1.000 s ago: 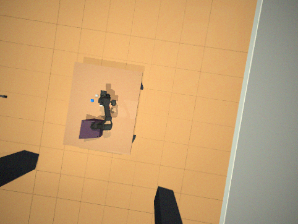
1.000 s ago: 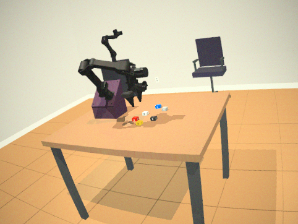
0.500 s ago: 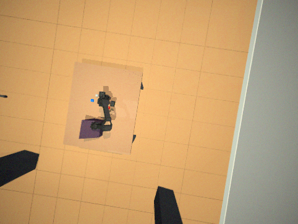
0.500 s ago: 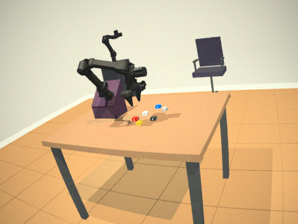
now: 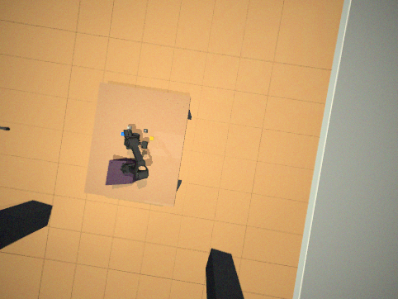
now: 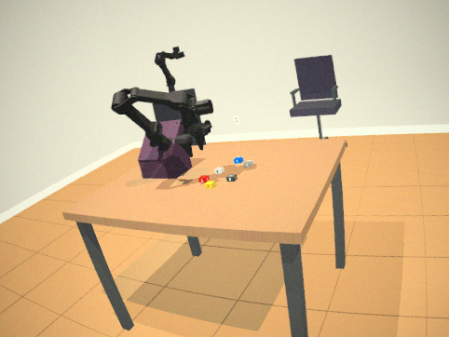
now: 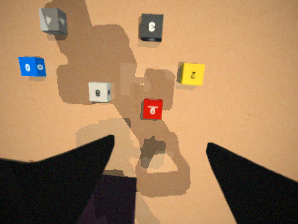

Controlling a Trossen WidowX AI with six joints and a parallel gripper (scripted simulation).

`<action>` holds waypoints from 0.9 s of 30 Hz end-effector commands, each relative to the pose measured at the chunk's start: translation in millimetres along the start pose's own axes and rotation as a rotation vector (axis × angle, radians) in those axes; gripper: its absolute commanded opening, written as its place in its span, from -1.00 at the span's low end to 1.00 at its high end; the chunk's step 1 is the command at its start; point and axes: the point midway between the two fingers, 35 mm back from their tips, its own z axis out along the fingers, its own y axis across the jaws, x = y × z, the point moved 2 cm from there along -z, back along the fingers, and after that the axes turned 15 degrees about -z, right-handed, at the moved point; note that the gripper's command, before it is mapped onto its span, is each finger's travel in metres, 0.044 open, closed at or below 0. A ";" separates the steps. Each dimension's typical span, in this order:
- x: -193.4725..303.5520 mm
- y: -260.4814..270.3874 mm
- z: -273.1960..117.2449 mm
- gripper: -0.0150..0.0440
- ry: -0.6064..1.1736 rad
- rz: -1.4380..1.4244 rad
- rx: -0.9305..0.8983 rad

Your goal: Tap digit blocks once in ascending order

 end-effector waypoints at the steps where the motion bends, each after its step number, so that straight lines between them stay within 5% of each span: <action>1: 2.7 2.6 1.5 0.86 0.004 0.000 -0.003; 12: 1.3 4.1 1.4 0.86 0.004 0.000 -0.003; 21: -49.8 87.4 0.8 0.86 0.001 0.002 -0.007; 27: -50.6 89.5 1.0 0.86 0.001 0.002 -0.007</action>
